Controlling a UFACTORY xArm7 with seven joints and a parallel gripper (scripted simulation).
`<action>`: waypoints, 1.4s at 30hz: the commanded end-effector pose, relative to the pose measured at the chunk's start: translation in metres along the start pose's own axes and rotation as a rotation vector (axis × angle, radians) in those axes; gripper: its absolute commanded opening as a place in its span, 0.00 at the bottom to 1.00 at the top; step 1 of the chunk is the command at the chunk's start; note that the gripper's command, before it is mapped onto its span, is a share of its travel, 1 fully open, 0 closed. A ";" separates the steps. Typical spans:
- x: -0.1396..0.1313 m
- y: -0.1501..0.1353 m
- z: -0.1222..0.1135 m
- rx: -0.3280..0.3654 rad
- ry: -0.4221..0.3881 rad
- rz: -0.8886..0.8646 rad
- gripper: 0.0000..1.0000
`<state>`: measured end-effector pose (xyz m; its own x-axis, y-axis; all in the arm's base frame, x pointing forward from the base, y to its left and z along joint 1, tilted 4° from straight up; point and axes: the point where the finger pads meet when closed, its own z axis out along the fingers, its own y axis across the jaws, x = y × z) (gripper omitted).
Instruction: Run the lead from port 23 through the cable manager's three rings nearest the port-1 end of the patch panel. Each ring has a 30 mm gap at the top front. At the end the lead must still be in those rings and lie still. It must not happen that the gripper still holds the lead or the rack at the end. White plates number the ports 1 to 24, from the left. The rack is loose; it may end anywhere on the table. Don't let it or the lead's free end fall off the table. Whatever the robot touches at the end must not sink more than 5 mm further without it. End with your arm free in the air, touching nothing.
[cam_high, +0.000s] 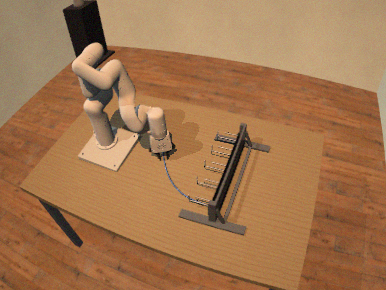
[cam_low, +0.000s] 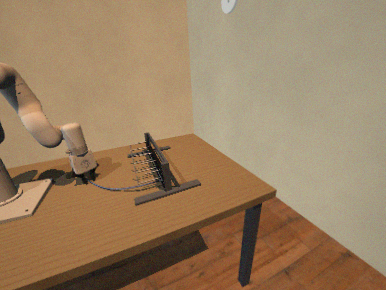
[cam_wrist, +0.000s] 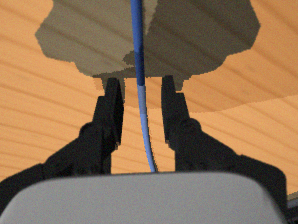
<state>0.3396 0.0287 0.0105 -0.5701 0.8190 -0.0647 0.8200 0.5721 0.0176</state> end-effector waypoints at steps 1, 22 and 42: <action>-0.001 0.001 0.000 -0.003 -0.002 0.000 0.33; -0.001 0.001 0.000 -0.003 -0.002 0.000 0.33; -0.001 0.001 0.000 -0.003 -0.002 0.000 0.00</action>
<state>0.3399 0.0287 0.0097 -0.5700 0.8191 -0.0650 0.8200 0.5721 0.0182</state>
